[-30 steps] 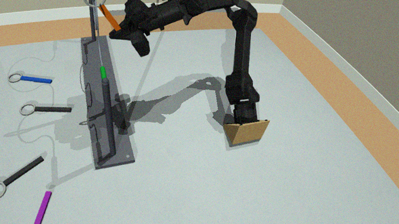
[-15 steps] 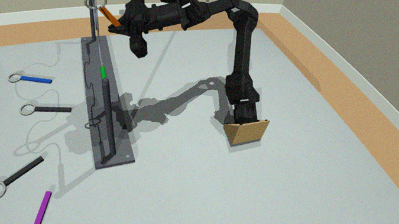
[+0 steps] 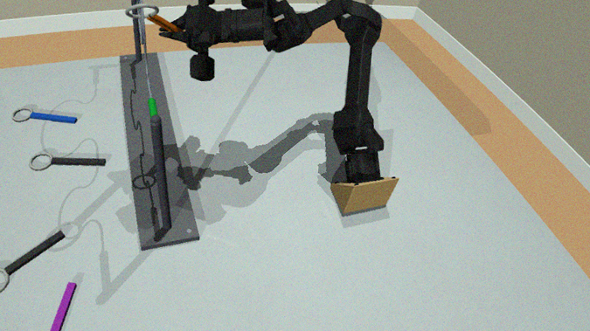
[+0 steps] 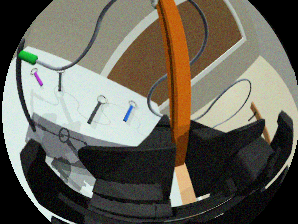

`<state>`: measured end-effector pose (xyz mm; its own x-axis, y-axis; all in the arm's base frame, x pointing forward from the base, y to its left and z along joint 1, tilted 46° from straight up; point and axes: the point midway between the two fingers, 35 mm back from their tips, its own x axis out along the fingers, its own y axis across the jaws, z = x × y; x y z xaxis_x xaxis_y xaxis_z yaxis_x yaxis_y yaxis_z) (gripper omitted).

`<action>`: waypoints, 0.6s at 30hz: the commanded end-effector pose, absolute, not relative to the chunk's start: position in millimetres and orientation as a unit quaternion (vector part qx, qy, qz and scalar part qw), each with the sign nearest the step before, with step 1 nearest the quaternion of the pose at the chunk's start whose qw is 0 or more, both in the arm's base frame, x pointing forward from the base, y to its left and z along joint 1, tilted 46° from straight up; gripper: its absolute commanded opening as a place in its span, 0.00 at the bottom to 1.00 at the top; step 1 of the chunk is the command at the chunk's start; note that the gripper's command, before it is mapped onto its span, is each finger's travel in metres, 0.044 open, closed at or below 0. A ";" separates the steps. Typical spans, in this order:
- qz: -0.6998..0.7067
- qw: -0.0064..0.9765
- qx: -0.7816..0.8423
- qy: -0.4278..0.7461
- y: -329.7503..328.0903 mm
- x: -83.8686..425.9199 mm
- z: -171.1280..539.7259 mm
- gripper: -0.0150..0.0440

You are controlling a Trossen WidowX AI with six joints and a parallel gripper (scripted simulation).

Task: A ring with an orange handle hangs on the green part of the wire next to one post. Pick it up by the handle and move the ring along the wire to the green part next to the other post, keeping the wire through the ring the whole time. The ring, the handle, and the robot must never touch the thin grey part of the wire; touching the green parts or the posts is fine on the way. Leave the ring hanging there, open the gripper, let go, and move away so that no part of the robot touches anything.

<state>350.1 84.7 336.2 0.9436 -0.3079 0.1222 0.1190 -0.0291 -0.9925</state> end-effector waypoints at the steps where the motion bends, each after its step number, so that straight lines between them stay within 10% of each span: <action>1: -0.162 0.660 -0.732 0.053 85.0 350.3 340.4 0.00; 18: -0.193 0.524 -0.830 0.002 89.7 349.3 360.3 0.00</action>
<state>349.5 88.0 357.4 0.9293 -0.2296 0.2893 0.1870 -0.3831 -0.9046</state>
